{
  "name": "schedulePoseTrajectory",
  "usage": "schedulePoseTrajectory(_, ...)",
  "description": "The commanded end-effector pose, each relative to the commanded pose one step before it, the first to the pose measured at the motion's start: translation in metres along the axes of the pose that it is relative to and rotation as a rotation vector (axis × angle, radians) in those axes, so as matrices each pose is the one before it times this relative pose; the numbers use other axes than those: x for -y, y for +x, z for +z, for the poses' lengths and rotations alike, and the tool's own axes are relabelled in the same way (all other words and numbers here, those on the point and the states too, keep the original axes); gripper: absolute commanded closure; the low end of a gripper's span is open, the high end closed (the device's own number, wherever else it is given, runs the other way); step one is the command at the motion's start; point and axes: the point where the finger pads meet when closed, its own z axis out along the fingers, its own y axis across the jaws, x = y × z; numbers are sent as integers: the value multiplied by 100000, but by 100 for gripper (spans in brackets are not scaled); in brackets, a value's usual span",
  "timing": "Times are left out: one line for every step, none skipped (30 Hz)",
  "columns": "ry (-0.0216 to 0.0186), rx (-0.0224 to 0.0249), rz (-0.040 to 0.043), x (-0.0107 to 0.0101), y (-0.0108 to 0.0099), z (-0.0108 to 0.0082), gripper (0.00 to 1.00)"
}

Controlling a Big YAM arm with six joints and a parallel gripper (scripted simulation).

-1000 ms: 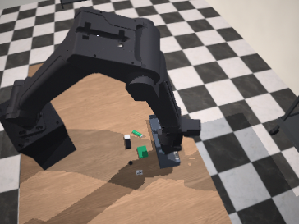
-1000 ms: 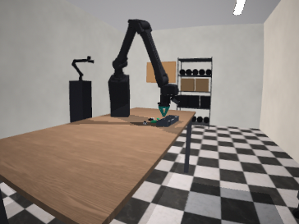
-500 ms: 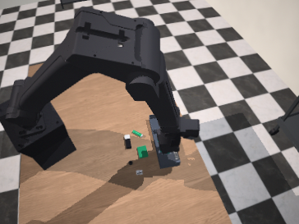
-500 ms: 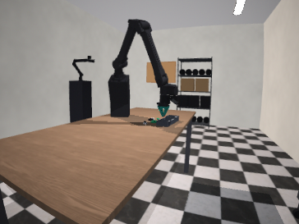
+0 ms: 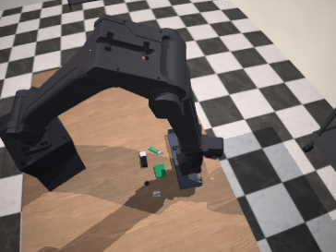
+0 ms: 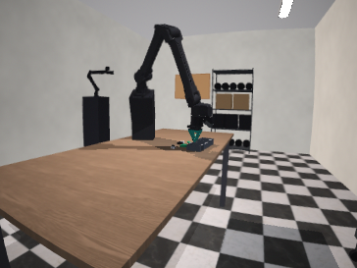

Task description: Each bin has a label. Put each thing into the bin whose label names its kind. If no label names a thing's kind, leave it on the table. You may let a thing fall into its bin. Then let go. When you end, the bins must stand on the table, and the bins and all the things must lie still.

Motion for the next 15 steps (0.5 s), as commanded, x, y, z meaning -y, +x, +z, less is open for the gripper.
schedulePoseTrajectory(317, 1599, 411, 512, -891, 1018, 90)
schedulePoseTrajectory(3, -19, -7, -2, 17, 203, 90)
schedulePoseTrajectory(-3, -17, -7, -3, 17, 203, 90)
schedulePoseTrajectory(-3, -17, -7, -3, 17, 203, 90)
schedulePoseTrajectory(-2, -17, -7, -3, 17, 203, 90)
schedulePoseTrajectory(-2, -17, -7, -3, 17, 203, 90)
schedulePoseTrajectory(-2, -17, -7, -3, 17, 203, 90)
schedulePoseTrajectory(-2, -17, -7, -3, 17, 203, 90)
schedulePoseTrajectory(-2, -17, -7, -3, 16, 203, 90)
schedulePoseTrajectory(-2, -17, -7, -3, 16, 203, 90)
schedulePoseTrajectory(-1, -17, -7, -3, 16, 203, 90)
schedulePoseTrajectory(-1, -16, -7, -3, 16, 202, 90)
schedulePoseTrajectory(0, 0, 0, 0, 0, 0, 90)
schedulePoseTrajectory(0, 0, 0, 0, 0, 0, 90)
schedulePoseTrajectory(-696, -686, -1860, -960, 8, -249, 90)
